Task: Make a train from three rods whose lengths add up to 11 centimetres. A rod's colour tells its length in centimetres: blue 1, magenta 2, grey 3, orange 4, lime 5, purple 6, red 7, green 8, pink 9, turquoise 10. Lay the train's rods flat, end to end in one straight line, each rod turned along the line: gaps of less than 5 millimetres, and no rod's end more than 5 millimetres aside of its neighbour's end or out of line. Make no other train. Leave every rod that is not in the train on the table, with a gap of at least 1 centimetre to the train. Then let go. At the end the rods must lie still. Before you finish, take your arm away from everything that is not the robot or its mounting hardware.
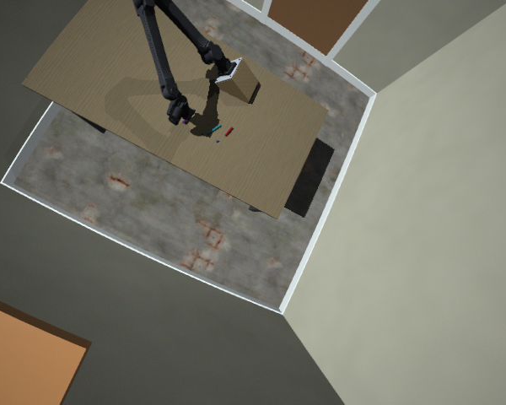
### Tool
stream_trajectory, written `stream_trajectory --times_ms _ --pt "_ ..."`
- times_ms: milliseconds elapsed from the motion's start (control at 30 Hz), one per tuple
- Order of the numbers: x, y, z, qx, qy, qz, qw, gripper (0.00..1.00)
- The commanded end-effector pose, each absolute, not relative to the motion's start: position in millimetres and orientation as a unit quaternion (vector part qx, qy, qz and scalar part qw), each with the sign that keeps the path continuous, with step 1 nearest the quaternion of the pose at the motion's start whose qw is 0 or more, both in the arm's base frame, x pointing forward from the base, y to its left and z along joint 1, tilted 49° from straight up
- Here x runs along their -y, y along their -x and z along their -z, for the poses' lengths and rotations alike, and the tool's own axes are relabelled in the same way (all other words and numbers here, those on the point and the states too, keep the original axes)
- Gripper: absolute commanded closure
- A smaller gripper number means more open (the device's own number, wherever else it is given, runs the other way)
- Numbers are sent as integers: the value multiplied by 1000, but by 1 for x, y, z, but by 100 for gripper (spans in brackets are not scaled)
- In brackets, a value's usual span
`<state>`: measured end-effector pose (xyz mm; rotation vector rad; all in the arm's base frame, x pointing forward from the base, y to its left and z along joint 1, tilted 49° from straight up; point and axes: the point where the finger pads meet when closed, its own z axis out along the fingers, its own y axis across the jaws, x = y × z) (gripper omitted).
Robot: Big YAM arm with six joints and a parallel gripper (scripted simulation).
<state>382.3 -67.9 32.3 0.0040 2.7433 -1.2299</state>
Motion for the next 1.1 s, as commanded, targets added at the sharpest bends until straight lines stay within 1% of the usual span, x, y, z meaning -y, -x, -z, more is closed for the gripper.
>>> stream_trajectory --times_ms 0,367,667,1067 --pt "60 -397 -34 -910 7 408 77 96" --pt "64 -396 -33 -910 3 408 77 96" --pt "75 -384 -24 -910 1 410 63 96" --pt "76 -389 -23 -910 2 410 68 96"
